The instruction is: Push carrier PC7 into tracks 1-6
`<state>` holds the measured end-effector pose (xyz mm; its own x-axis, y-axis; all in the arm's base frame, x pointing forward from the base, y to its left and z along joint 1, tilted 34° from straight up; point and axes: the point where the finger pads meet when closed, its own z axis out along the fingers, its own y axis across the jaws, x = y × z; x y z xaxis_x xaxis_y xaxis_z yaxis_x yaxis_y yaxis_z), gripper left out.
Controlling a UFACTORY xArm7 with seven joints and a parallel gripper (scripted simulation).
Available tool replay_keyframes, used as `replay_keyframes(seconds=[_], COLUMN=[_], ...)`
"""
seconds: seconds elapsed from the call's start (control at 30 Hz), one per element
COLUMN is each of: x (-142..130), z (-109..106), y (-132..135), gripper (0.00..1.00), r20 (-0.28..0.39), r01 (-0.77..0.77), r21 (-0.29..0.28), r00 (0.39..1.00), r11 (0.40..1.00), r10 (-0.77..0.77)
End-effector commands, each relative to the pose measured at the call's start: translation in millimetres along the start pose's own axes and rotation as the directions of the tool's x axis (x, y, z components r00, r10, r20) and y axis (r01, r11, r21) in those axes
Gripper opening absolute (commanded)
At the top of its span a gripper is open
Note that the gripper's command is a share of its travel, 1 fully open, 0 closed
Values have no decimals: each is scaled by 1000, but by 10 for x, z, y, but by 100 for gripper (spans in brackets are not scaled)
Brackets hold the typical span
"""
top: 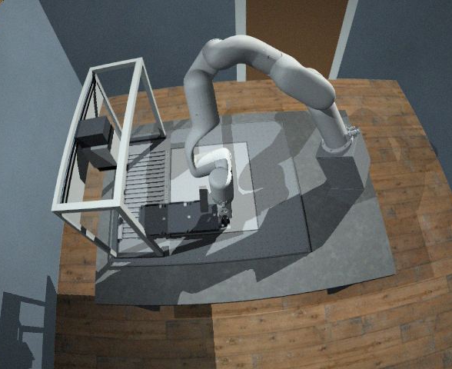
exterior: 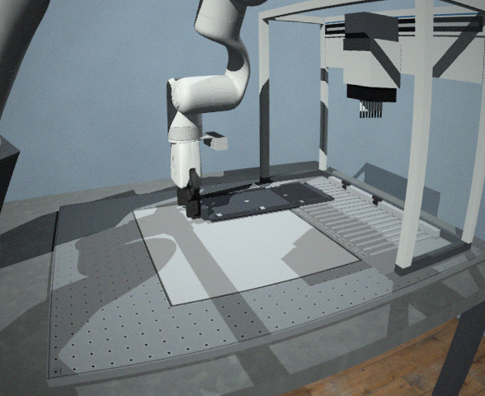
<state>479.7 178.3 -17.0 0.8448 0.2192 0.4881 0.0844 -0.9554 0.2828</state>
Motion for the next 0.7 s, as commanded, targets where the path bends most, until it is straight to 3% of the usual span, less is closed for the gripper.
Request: replay_keyframes(seconds=[0.0,0.67], x=[65,246], z=[-11,-12], y=[-9,-9], gripper=[82,82], r20=[-3,-3], r01=[0,0], r21=[2,2], r00=[1000,1000], r11=[1000,1000], r10=[0,0])
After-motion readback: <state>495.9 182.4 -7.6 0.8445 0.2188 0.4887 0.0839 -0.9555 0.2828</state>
